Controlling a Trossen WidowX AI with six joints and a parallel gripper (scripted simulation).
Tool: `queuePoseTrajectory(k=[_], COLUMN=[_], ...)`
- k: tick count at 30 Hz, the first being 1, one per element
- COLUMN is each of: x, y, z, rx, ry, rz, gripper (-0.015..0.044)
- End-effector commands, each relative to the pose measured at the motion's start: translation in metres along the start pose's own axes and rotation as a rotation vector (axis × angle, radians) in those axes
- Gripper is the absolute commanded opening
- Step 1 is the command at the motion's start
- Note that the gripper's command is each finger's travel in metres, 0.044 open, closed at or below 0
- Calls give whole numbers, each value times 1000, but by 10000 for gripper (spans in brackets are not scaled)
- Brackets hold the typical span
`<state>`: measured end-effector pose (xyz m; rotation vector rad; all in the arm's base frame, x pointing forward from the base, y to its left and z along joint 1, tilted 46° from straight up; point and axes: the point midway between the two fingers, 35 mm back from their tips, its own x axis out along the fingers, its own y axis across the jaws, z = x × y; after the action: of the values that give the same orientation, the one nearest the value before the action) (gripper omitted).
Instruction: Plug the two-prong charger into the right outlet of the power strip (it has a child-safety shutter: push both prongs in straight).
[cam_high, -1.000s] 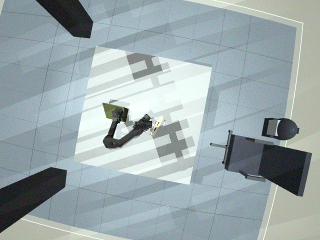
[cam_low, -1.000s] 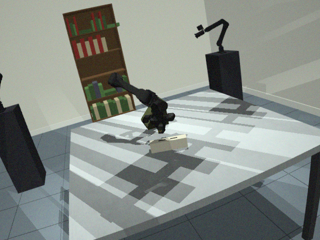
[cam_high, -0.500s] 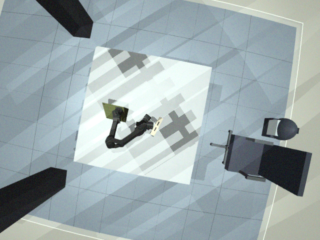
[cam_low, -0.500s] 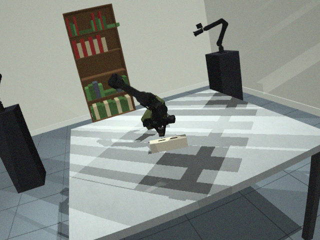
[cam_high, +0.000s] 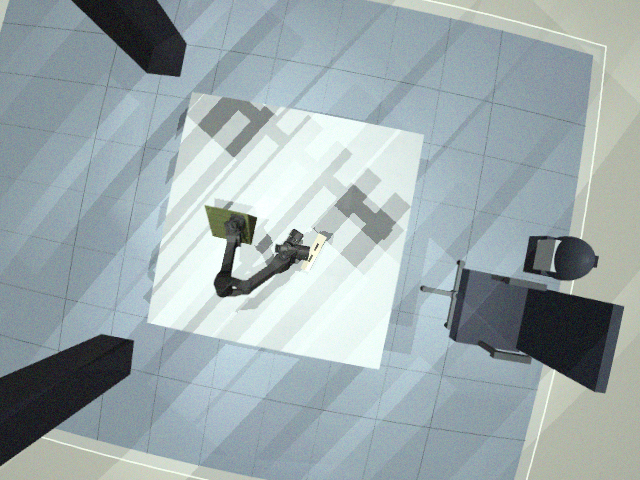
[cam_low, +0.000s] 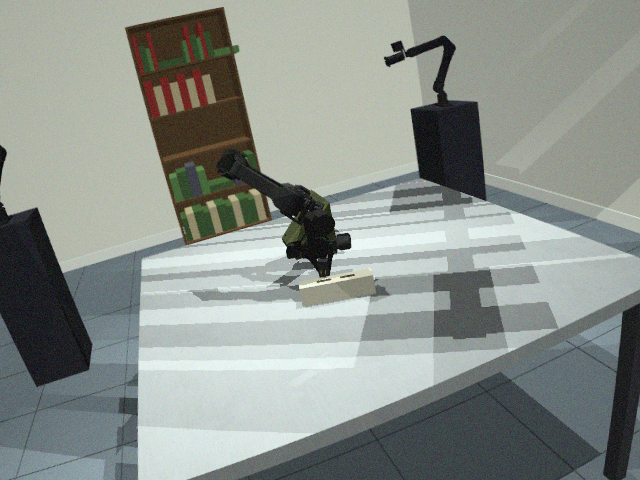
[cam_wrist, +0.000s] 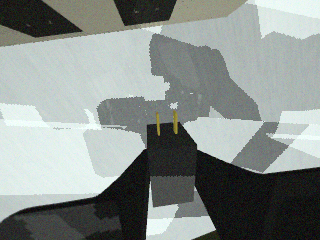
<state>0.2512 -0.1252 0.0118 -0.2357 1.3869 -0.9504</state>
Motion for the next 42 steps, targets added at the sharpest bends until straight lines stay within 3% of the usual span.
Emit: queuePoseTrajectory(k=[1, 42], x=[1, 6], y=[1, 3], z=[6, 53], rx=[-12, -92], ry=[-1, -1], rz=[-4, -11], gripper=[0, 0])
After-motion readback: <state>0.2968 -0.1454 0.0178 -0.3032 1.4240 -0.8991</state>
